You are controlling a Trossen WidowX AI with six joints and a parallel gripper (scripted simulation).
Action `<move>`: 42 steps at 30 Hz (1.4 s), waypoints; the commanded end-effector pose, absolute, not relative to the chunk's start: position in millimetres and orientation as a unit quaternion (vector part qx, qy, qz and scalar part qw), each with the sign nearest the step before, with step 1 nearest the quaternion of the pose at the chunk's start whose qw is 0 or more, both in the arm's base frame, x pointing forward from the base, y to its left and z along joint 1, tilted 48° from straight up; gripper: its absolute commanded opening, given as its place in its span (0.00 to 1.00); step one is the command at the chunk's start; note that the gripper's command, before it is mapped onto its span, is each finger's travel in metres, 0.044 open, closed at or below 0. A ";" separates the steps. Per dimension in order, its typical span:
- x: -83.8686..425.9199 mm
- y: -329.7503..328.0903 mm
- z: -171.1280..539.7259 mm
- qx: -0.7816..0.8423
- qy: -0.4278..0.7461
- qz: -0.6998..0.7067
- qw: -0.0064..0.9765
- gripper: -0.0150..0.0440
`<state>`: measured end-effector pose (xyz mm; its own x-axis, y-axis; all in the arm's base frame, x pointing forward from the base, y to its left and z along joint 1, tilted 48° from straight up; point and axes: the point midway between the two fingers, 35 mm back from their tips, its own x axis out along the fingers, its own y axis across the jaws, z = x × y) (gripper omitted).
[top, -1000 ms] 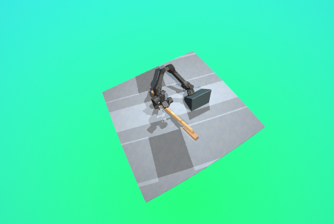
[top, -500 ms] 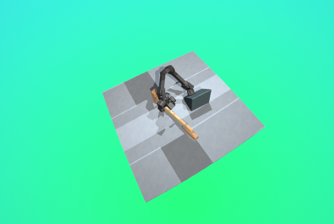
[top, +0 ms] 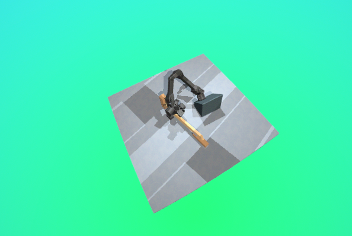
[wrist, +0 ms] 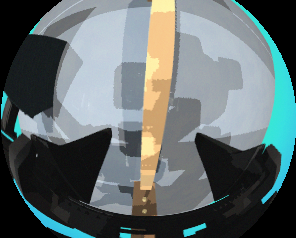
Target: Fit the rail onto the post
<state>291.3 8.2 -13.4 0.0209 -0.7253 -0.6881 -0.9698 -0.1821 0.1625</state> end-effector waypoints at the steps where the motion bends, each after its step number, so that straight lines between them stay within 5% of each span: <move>1: 290.1 2.3 -17.5 -0.691 0.615 0.337 0.177 1.00; 23: 288.2 -22.3 -38.3 -0.691 0.615 0.336 0.175 1.00; 37: 288.2 -22.3 -38.3 -0.691 0.615 0.336 0.175 0.38; 42: 288.2 -22.3 -38.3 -0.691 0.615 0.336 0.175 0.32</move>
<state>288.0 -21.6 -38.4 0.0154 -0.7302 -0.6830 -0.9690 -0.1793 0.1698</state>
